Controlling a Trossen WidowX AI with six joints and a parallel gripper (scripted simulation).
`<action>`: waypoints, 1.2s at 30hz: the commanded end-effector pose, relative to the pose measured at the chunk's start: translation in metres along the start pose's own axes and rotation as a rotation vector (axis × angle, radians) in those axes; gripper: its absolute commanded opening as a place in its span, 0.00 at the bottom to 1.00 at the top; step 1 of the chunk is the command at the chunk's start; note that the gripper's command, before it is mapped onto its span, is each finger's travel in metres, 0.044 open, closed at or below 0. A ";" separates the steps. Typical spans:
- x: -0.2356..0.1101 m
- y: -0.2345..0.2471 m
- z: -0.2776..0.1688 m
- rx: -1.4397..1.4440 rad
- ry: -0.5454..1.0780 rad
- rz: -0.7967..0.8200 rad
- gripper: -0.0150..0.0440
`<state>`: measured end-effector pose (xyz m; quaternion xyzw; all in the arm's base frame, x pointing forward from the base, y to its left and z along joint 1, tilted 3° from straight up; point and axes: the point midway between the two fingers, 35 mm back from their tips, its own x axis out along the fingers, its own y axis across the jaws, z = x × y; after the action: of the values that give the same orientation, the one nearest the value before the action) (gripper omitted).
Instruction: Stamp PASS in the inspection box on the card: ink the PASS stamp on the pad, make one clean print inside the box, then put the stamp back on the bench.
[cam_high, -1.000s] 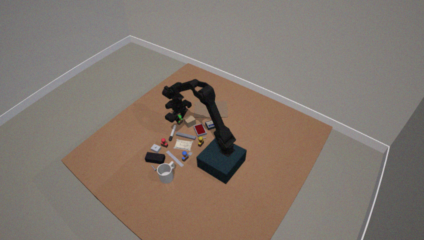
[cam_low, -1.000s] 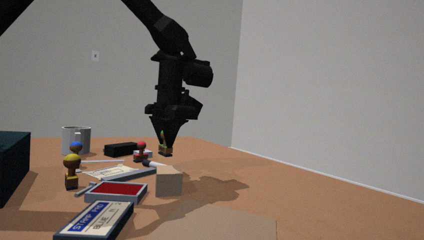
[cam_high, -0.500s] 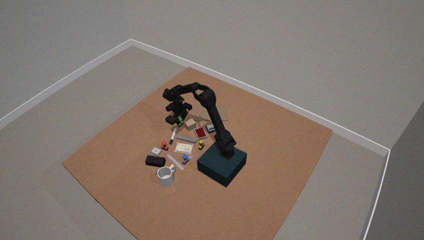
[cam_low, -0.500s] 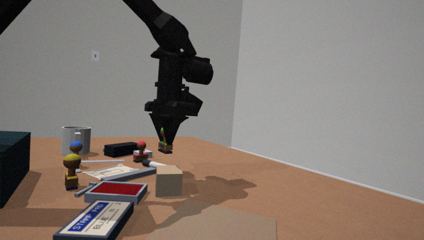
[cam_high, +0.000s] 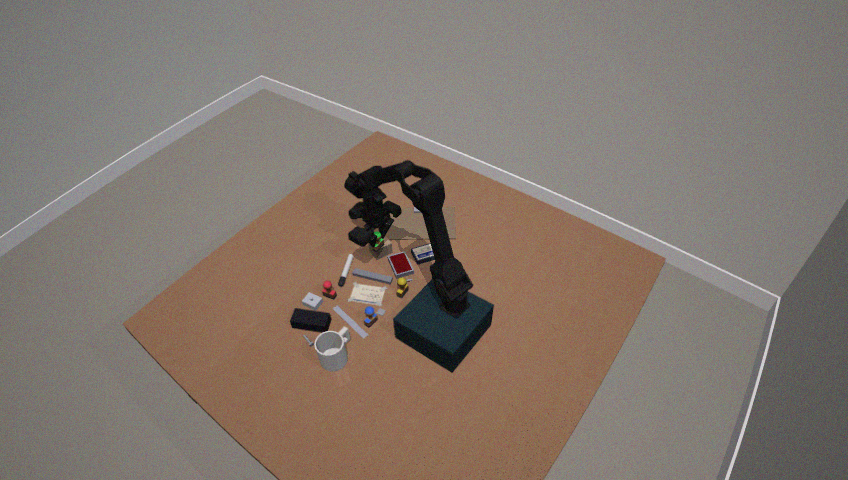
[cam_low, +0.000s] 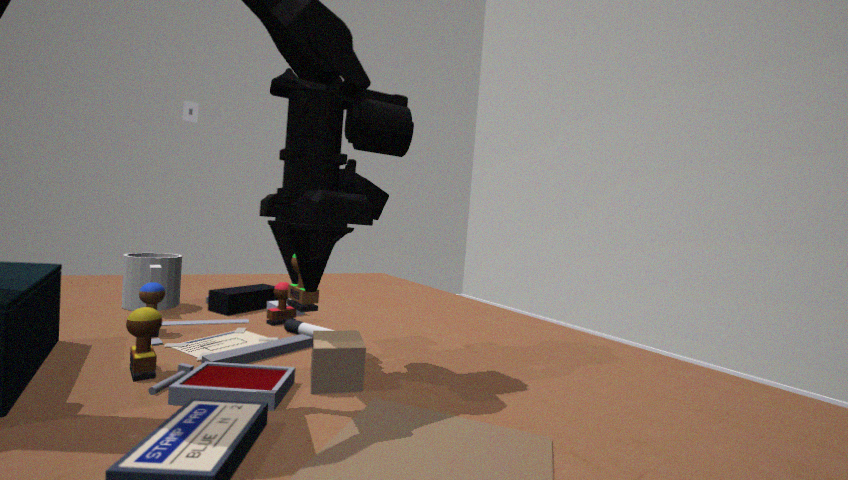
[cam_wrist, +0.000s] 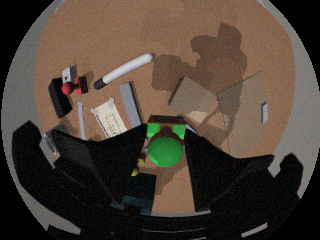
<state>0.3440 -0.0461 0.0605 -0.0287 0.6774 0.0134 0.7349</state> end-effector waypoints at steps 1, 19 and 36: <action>0.000 -0.010 -0.019 -0.001 -0.001 0.004 0.25; 0.004 -0.027 -0.066 -0.001 0.004 0.002 0.25; 0.016 -0.027 -0.066 0.000 0.003 0.002 0.25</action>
<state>0.2817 -0.0783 0.0442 -0.0293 0.6776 0.0109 0.7348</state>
